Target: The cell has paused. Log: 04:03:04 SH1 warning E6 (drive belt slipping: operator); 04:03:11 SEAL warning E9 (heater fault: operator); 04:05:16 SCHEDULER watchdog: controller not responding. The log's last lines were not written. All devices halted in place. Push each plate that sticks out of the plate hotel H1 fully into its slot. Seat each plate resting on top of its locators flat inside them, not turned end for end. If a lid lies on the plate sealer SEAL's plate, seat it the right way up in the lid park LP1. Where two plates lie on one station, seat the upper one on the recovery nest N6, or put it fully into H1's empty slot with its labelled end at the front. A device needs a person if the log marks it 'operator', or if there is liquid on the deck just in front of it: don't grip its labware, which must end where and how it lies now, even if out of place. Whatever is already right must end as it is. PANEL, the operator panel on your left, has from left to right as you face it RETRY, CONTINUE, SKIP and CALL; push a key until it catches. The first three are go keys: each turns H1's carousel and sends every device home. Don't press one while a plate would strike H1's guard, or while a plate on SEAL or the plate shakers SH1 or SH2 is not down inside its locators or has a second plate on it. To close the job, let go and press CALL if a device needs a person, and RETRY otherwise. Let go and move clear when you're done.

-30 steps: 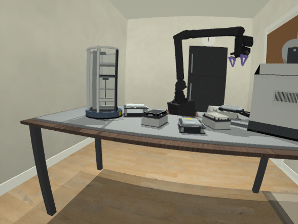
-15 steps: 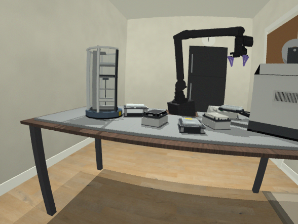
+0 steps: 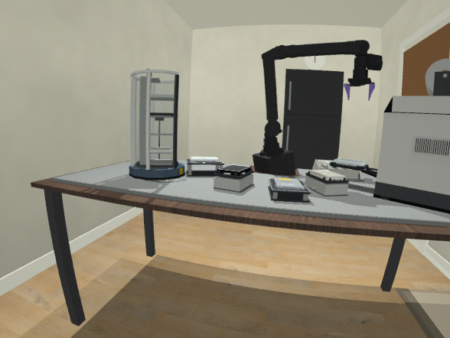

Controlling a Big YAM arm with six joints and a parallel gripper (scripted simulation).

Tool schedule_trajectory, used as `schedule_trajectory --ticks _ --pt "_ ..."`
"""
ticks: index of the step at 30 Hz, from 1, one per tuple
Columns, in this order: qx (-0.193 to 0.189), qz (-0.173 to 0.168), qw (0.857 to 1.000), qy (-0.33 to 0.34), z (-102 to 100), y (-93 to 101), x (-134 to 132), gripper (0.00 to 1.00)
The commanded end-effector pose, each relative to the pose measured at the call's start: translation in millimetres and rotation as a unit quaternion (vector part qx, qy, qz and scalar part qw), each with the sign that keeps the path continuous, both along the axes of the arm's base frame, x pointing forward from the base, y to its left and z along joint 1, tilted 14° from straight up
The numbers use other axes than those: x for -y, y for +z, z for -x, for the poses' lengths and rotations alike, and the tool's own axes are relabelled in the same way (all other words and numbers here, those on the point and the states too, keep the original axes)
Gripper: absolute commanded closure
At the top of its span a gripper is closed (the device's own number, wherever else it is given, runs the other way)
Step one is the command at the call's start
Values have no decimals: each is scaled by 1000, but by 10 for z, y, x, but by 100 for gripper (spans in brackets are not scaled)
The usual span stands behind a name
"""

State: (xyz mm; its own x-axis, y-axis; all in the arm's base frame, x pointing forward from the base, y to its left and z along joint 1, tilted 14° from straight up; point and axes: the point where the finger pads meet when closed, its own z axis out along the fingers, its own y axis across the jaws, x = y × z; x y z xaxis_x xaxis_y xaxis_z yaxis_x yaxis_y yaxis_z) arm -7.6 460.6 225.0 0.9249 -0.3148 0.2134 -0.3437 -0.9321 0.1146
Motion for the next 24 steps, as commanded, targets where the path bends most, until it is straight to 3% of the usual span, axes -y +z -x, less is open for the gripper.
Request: schedule_trajectory --ticks 1,18,24 --pt "-11 -22 999 44 -6 183 -160 0" --pt "-37 6 976 213 -6 181 -159 0" --pt "-47 17 959 279 -6 181 -158 0"
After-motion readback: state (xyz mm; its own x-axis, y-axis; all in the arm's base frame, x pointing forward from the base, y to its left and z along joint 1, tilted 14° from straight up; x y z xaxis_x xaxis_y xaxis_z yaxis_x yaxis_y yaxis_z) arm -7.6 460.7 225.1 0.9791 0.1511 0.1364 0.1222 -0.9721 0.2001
